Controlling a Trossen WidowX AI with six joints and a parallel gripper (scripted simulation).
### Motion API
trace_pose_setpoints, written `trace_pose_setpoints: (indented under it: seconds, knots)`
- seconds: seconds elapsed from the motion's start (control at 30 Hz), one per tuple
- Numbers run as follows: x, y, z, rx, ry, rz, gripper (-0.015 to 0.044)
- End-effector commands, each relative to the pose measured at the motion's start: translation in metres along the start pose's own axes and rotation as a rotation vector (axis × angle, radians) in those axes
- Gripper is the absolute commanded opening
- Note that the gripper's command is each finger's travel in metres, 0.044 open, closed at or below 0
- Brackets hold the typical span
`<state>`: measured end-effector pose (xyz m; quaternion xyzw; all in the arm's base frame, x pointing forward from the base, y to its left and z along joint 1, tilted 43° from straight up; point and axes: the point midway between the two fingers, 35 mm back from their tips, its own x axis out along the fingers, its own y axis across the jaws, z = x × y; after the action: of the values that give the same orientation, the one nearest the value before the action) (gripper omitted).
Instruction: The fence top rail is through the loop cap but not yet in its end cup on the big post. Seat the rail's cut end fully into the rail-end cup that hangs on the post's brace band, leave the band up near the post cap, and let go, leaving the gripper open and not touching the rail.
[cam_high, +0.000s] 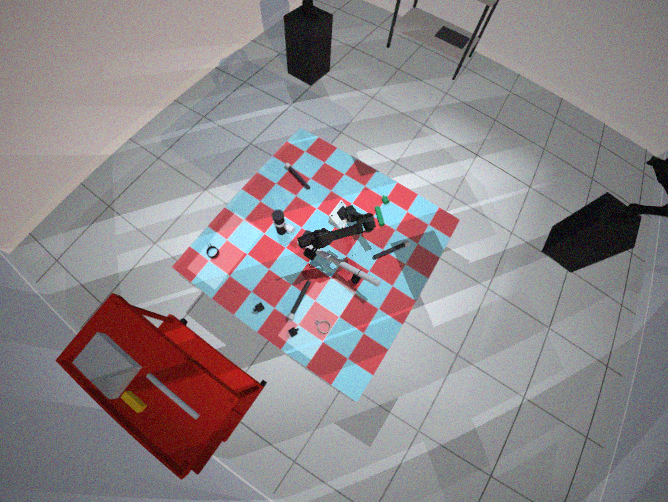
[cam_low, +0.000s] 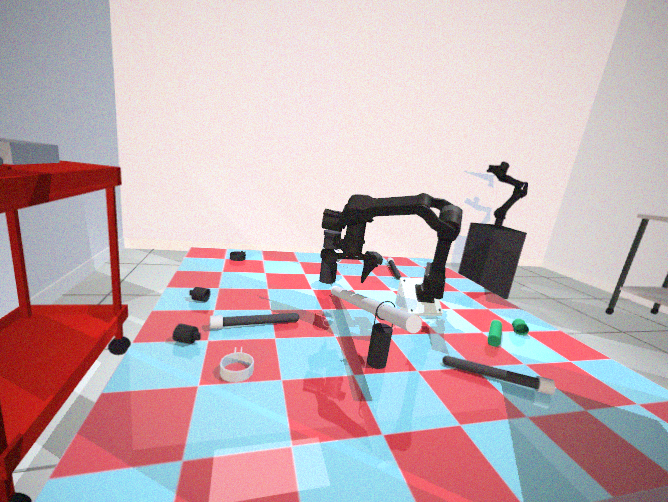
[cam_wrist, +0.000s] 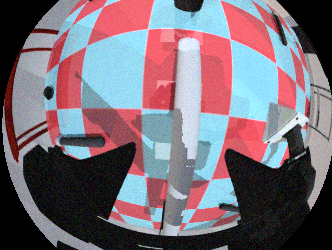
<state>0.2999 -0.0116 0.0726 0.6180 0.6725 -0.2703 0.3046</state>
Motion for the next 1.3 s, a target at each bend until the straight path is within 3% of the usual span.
trace_pose_setpoints:
  seconds: [0.0,1.27]
  knots:
    - [0.013,-0.001,-0.001,0.004,0.006,-0.002,0.0440]
    - [0.068,0.000,-0.002,0.003,0.007,-0.001,0.0440]
